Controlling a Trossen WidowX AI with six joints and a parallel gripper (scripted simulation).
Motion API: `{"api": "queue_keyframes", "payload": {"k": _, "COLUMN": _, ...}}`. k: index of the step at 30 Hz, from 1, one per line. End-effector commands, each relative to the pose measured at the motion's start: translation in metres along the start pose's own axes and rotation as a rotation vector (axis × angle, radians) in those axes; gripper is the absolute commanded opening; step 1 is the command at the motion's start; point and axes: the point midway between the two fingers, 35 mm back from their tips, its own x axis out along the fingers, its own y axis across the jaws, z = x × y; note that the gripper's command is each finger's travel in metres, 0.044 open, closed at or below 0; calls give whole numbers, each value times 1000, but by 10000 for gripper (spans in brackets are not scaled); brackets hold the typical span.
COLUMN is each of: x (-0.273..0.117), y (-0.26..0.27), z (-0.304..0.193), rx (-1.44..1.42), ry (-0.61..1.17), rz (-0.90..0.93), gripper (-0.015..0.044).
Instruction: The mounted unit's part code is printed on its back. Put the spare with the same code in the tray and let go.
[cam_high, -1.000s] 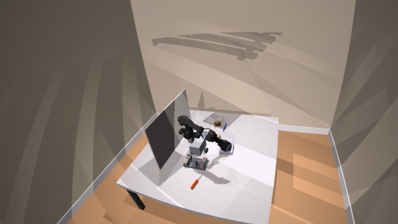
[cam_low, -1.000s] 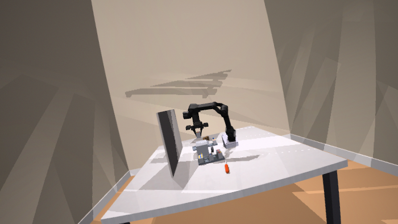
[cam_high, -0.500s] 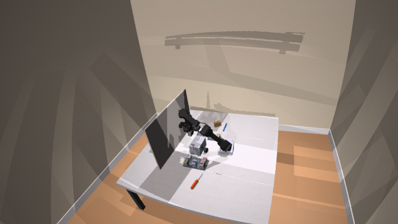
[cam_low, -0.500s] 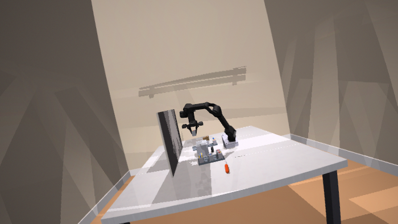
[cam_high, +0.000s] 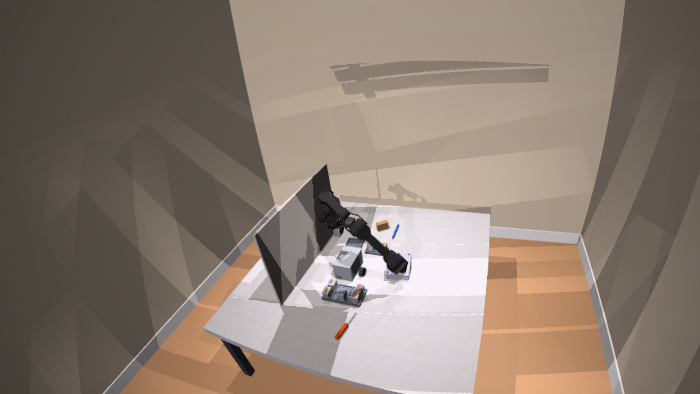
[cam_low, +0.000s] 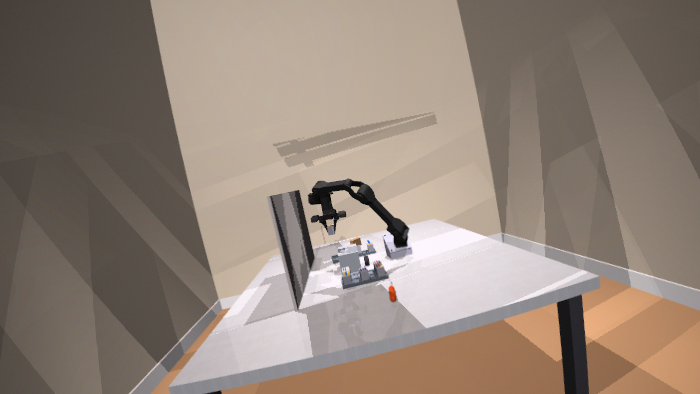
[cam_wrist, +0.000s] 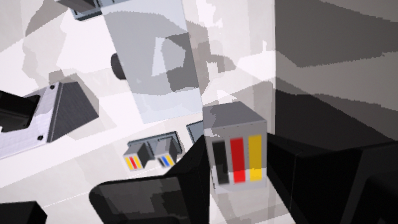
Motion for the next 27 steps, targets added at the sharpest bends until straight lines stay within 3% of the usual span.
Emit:
{"api": "queue_keyframes", "payload": {"k": 1, "x": 2, "y": -2, "z": -28, "rx": 0, "ry": 0, "rz": 1, "gripper": 0}}
{"api": "queue_keyframes", "payload": {"k": 18, "x": 25, "y": 4, "z": -124, "rx": -14, "ry": -20, "rz": 13, "gripper": 0}}
{"api": "queue_keyframes", "payload": {"k": 27, "x": 27, "y": 5, "z": -129, "rx": -14, "ry": -20, "rz": 12, "gripper": 0}}
